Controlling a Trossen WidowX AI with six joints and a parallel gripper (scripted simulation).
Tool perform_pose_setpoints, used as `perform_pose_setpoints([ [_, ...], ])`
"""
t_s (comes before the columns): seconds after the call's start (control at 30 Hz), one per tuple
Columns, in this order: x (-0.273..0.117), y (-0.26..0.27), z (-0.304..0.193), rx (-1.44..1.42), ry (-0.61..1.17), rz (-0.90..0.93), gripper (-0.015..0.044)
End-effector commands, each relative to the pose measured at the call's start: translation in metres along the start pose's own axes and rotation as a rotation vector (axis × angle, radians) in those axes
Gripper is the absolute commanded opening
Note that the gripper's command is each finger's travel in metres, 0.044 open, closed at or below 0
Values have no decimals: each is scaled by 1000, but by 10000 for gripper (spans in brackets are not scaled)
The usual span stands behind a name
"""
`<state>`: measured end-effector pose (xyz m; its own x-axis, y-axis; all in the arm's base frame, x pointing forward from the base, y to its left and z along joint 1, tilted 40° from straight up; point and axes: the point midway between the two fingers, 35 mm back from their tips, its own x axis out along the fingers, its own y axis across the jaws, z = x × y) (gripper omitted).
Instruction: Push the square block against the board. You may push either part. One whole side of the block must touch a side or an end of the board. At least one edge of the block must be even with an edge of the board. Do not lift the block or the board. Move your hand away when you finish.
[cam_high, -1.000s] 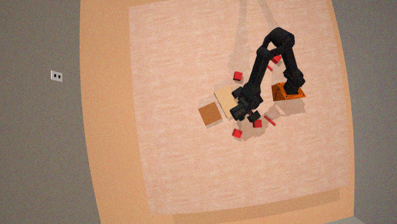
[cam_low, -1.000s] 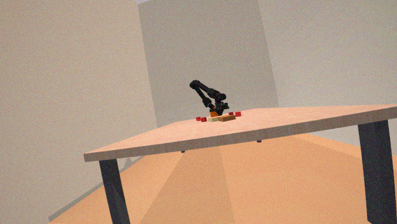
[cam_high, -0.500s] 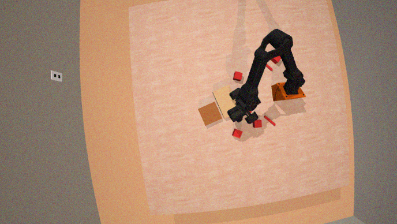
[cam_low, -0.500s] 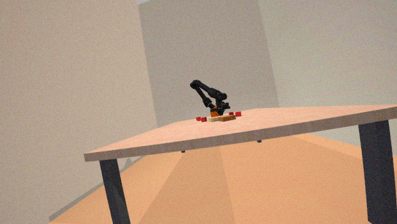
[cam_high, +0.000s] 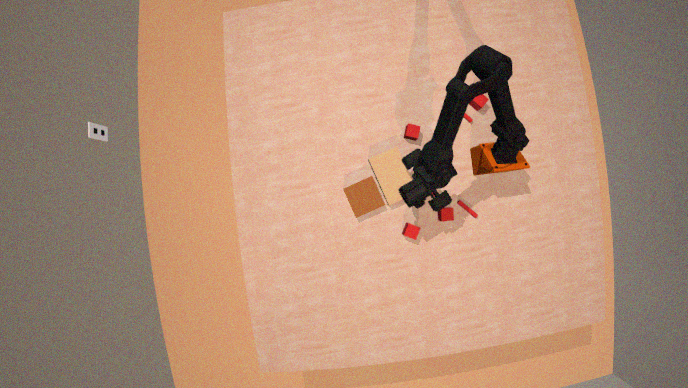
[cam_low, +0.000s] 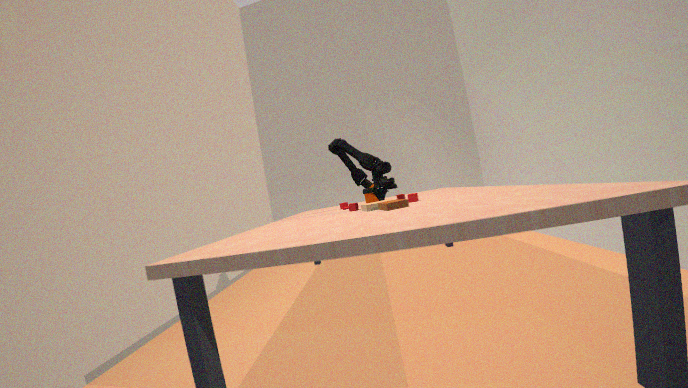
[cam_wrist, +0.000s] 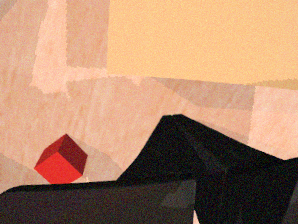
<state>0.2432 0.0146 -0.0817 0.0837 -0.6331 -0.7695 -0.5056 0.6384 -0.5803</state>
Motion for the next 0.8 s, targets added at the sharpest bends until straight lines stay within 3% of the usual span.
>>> perform_pose_setpoints([
  [0.0, 1, 0, -10, -5, 4, -3, 0],
  [0.57, 2, 1, -33, -6, 6, -3, 0],
  [0.77, -51, 2, -27, -6, 5, -1, 0],
])
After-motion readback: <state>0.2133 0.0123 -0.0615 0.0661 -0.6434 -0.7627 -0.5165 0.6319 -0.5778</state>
